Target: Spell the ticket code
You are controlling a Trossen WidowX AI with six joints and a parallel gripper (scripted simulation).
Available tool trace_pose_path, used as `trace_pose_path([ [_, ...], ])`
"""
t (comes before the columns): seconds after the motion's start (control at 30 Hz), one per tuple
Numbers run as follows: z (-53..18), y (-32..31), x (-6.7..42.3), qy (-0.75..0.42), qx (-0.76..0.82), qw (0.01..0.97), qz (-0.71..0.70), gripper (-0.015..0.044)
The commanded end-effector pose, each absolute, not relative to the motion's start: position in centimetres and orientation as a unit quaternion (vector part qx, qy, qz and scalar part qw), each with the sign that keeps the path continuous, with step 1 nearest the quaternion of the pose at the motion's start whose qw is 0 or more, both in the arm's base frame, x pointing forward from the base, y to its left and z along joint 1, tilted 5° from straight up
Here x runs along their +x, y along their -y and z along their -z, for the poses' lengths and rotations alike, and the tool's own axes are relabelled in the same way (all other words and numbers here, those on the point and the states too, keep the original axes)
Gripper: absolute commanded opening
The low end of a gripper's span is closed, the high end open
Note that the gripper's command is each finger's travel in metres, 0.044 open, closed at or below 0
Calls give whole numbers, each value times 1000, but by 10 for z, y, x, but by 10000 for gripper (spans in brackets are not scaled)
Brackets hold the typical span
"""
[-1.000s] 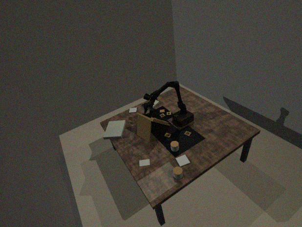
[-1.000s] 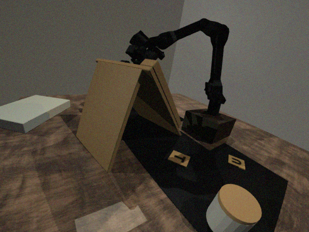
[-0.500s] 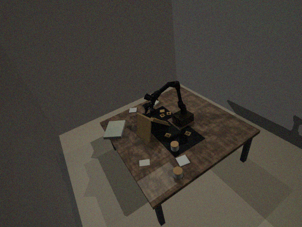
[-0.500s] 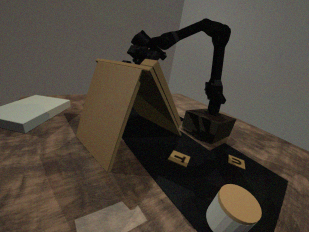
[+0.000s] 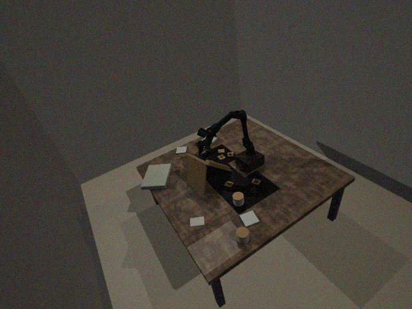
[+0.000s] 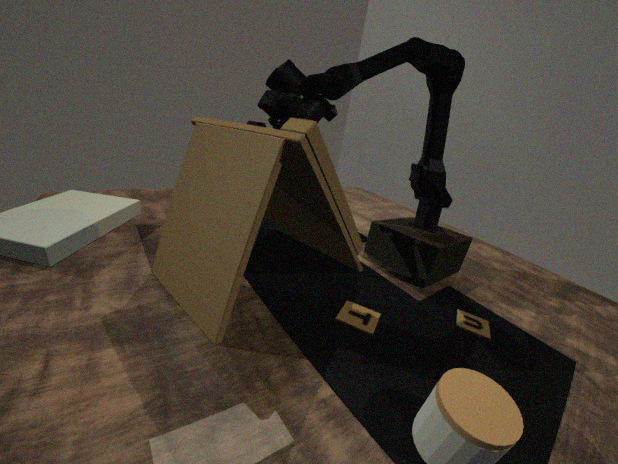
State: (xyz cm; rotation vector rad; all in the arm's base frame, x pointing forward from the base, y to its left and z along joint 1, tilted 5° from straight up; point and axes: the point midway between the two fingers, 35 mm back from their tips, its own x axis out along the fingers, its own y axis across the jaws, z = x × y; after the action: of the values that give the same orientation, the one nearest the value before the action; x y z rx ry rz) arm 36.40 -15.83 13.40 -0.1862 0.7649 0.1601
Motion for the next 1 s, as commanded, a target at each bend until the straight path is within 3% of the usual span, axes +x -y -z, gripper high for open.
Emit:
trace_pose_path([
  [0.0,-133,154,363,-373,-90,920,-78,0],
  [0.97,-130,134,358,-373,-89,920,-78,0],
])
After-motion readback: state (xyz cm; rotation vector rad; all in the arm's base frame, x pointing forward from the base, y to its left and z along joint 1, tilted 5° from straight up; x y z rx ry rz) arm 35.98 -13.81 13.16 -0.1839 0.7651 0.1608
